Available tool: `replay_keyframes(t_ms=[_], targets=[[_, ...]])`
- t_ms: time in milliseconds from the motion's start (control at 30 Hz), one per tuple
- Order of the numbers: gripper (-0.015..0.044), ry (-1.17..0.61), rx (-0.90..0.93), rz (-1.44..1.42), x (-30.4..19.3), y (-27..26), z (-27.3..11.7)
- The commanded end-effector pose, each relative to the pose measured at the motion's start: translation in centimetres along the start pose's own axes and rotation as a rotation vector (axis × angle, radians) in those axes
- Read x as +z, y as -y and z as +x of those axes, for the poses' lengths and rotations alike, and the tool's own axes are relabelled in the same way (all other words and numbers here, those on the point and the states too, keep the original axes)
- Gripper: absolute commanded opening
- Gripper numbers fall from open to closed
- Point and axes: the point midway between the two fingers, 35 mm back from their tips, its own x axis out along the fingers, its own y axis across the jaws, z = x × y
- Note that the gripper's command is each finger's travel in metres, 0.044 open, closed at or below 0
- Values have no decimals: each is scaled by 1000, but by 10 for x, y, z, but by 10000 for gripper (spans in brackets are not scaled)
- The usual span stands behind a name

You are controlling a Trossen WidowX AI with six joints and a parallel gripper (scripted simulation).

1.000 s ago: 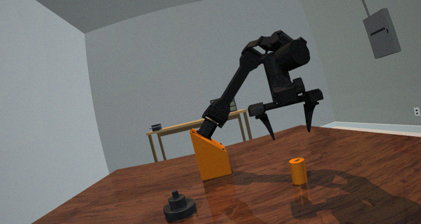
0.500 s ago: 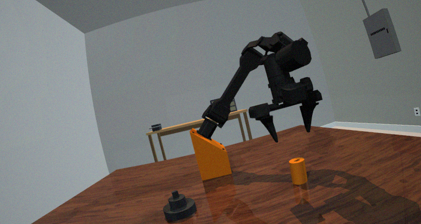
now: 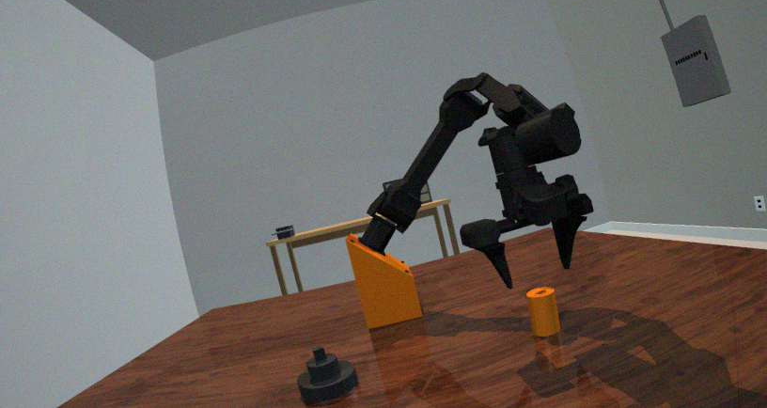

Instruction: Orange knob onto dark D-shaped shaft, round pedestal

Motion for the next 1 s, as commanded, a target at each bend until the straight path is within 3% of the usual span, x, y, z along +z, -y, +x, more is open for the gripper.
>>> replay_keyframes(t_ms=[0, 967], targets=[[440, -3, -4, 7, -1, 2, 6], [440, -3, -4, 7, 1, 2, 53]])
